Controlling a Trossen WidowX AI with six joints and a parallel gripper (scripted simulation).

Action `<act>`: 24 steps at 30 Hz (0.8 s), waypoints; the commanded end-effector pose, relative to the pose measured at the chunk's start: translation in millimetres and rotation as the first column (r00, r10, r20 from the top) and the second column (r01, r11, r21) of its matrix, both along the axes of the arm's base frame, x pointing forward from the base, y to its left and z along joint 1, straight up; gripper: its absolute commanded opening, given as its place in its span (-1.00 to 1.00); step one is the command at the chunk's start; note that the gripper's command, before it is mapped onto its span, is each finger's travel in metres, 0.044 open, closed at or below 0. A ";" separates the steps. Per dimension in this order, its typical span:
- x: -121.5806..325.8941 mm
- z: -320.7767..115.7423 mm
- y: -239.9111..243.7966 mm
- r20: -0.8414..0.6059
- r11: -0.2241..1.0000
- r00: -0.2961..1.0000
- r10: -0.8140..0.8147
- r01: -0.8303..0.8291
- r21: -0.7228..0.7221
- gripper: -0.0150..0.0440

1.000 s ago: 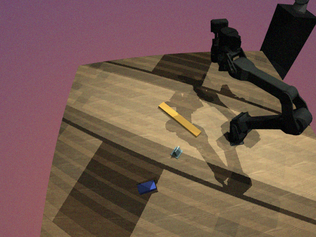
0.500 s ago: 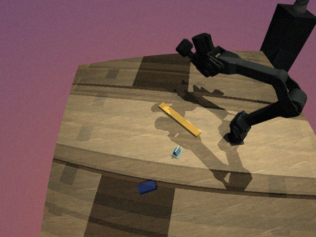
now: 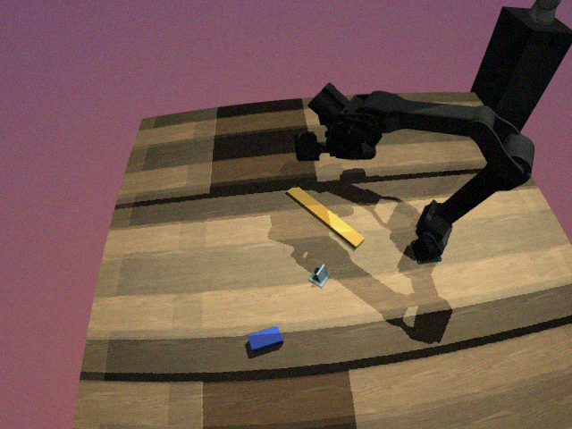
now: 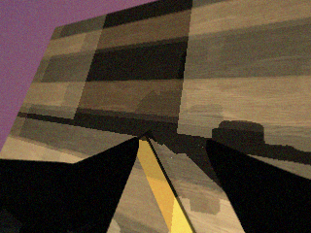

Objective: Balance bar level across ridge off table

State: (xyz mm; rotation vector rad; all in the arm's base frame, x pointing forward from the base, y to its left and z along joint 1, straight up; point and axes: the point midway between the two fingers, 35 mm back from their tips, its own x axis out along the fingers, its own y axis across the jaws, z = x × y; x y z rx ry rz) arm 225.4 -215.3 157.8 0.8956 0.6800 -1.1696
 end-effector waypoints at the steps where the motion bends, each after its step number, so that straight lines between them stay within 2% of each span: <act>1: 6.4 -13.4 25.3 -0.099 0.984 0.982 0.158 -0.148 0.099 0.58; 6: 7.8 -29.1 60.3 -0.199 0.917 0.910 0.363 -0.311 0.250 0.58; 12: 2.7 -40.1 101.2 -0.255 0.780 0.770 0.585 -0.447 0.438 0.58; 19: 1.9 -42.0 105.7 -0.258 0.761 0.751 0.607 -0.458 0.459 0.58; 24: 3.1 -62.5 105.1 -0.258 0.762 0.752 0.607 -0.458 0.459 0.58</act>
